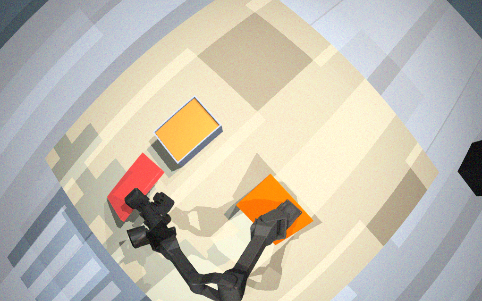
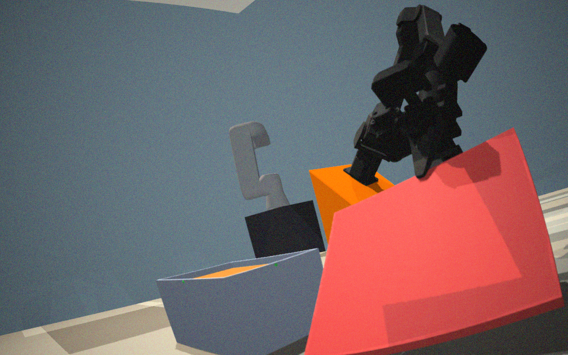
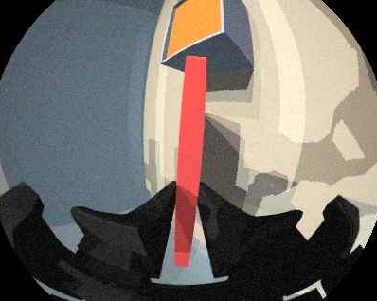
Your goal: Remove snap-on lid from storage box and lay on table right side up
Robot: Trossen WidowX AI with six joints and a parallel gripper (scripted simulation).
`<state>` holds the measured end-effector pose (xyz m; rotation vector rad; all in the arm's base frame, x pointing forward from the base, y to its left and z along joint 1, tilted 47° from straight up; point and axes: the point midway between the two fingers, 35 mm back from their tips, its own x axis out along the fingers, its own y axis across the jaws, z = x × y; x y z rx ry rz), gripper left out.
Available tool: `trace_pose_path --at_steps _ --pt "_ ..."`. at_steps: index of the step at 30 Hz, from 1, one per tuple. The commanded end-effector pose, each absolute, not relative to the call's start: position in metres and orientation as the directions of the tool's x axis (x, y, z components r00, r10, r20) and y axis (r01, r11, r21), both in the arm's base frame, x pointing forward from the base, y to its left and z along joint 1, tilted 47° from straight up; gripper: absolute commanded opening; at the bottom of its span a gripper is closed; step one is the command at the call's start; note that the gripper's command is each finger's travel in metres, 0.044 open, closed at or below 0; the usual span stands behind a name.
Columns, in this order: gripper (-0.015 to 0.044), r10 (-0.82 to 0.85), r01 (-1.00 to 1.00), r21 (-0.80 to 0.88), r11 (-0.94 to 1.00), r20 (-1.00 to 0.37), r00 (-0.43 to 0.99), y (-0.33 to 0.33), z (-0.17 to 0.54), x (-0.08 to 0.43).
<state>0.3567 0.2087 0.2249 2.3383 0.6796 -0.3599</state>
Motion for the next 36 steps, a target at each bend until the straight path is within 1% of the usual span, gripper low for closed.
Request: trace_pose_path --at_steps 1,36 --pt "0.0 0.374 0.56 0.52 -0.646 -0.424 0.825 0.212 0.22 0.358" --pt "0.0 0.374 0.56 0.518 -0.646 -0.424 0.825 0.232 0.202 0.36"
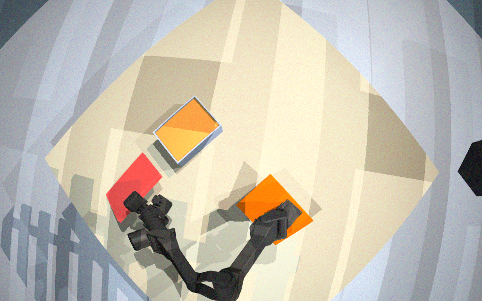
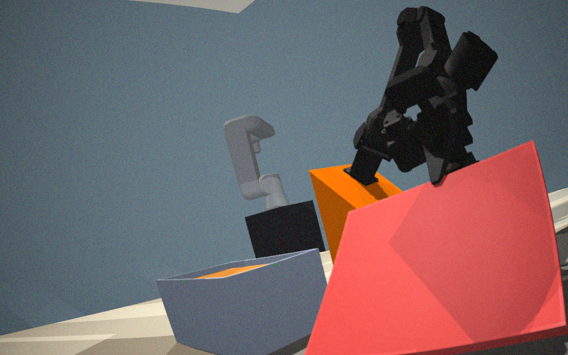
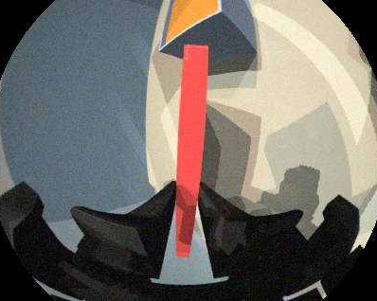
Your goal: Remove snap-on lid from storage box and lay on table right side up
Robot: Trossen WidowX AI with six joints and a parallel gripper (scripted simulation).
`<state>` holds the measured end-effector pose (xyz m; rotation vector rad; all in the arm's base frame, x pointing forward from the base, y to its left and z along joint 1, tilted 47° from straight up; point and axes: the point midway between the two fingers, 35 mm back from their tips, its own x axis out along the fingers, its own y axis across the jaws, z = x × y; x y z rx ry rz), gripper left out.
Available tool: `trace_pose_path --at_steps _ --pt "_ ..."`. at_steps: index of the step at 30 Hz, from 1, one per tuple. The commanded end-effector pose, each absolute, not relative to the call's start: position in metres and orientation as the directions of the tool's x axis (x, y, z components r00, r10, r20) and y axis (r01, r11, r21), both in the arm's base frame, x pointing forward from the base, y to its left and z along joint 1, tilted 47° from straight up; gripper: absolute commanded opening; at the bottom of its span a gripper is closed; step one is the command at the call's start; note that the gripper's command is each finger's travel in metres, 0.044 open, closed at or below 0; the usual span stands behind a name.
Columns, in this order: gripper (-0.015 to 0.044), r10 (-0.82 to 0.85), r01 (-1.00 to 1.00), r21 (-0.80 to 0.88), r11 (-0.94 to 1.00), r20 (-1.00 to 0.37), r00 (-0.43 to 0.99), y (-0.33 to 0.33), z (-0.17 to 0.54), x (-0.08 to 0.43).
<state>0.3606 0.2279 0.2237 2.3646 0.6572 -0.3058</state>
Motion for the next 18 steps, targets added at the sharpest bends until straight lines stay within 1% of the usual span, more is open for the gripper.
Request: trace_pose_path --at_steps 1,18 --pt "0.0 0.374 0.56 0.518 -0.646 -0.424 0.825 0.2328 0.201 0.3604" --pt "0.0 0.375 0.56 0.518 -0.647 -0.424 0.824 0.2427 0.1918 0.3617"
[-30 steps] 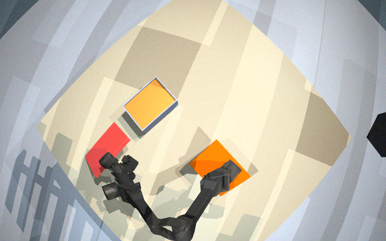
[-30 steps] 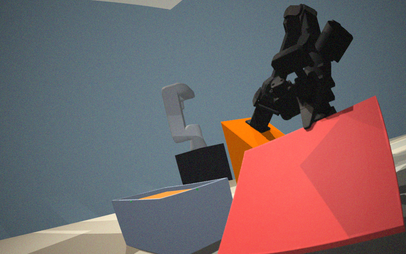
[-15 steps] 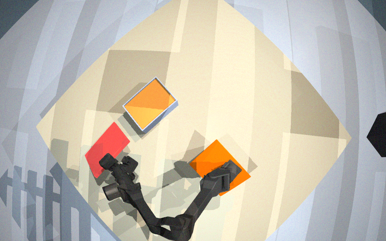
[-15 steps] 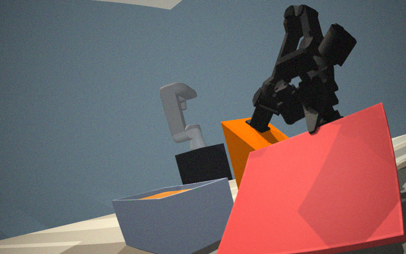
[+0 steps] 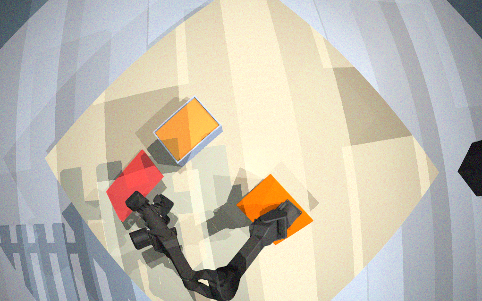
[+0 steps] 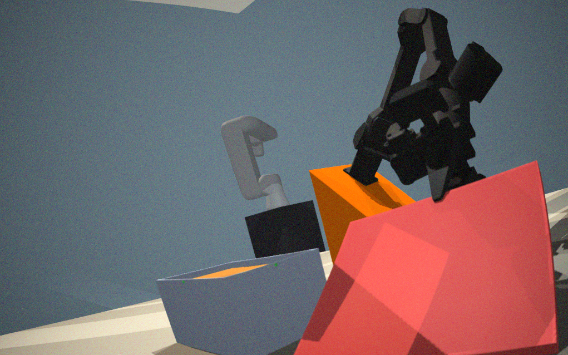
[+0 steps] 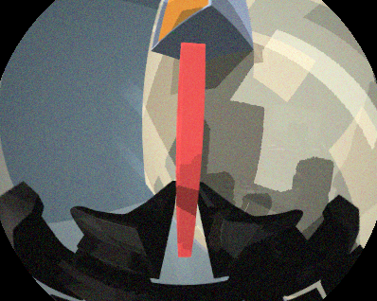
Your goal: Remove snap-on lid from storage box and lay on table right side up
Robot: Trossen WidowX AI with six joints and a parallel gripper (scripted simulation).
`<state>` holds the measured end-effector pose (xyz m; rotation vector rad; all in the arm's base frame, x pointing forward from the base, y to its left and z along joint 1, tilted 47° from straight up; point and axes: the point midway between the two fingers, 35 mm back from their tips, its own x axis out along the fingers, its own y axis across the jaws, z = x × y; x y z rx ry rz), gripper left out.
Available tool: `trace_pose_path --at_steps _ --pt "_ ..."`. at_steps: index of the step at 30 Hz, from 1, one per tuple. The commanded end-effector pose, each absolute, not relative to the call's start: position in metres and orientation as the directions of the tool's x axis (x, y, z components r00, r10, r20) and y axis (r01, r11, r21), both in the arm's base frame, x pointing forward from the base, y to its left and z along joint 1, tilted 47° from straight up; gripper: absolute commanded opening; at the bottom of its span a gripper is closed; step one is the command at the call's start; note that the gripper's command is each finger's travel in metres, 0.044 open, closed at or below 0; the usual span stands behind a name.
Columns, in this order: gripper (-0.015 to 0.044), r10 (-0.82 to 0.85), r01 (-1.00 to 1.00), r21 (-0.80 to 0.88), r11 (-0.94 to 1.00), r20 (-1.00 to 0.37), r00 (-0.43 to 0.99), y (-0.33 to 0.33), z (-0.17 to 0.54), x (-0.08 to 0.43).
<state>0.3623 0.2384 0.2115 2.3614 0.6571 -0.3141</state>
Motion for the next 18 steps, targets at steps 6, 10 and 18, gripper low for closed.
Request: trace_pose_path --at_steps 6,10,18 --pt "0.0 0.375 0.56 0.517 -0.647 -0.424 0.824 0.2462 0.1886 0.3622" --pt "0.0 0.375 0.56 0.517 -0.647 -0.424 0.824 0.2486 0.1864 0.3625" --pt "0.0 0.375 0.56 0.517 -0.647 -0.424 0.824 0.2532 0.1821 0.3631"
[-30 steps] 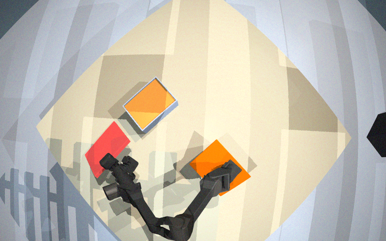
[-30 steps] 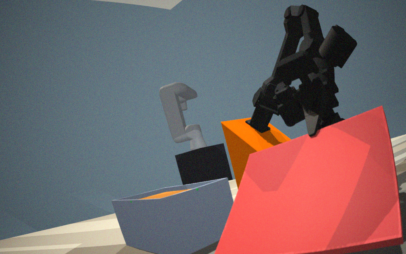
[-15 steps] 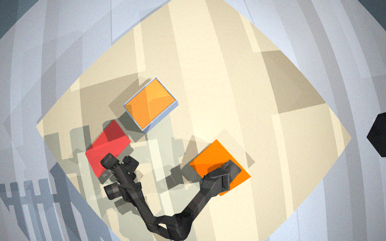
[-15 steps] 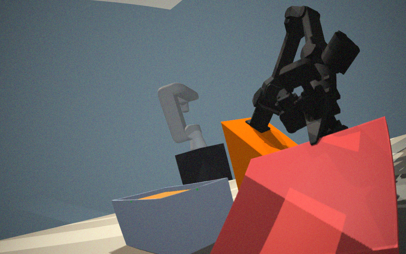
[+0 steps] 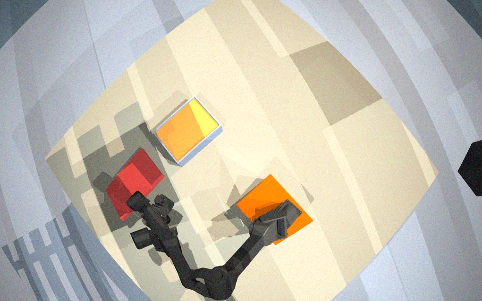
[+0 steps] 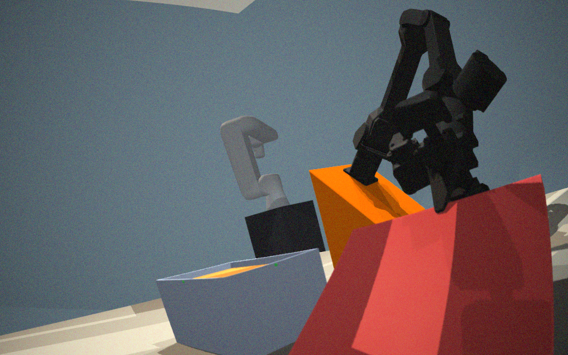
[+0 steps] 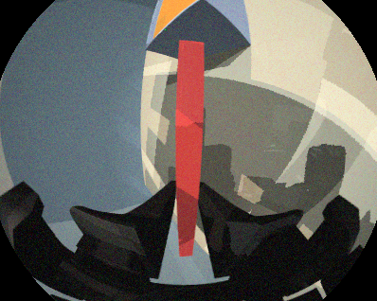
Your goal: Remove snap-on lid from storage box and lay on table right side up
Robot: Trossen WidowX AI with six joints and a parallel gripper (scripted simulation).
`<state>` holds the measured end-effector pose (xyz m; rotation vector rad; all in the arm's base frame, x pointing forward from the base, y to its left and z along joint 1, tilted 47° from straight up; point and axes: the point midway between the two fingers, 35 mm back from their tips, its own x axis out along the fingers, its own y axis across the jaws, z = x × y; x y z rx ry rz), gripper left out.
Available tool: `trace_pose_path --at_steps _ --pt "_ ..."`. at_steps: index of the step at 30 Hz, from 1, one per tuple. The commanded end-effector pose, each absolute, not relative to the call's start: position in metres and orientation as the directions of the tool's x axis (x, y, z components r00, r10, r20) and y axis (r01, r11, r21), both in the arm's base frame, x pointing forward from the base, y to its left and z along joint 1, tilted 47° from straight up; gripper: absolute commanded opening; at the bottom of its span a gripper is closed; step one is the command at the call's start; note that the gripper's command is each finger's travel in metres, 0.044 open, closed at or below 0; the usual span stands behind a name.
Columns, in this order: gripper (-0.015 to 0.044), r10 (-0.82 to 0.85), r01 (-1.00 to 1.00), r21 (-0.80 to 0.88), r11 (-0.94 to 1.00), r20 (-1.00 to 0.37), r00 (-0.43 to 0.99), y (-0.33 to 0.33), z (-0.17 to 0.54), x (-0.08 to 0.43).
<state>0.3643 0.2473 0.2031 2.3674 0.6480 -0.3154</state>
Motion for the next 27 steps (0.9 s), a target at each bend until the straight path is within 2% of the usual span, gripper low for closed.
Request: trace_pose_path --at_steps 1,27 --pt "0.0 0.375 0.56 0.517 -0.647 -0.424 0.824 0.254 0.182 0.363" --pt "0.0 0.375 0.561 0.516 -0.647 -0.425 0.824 0.269 0.167 0.365"
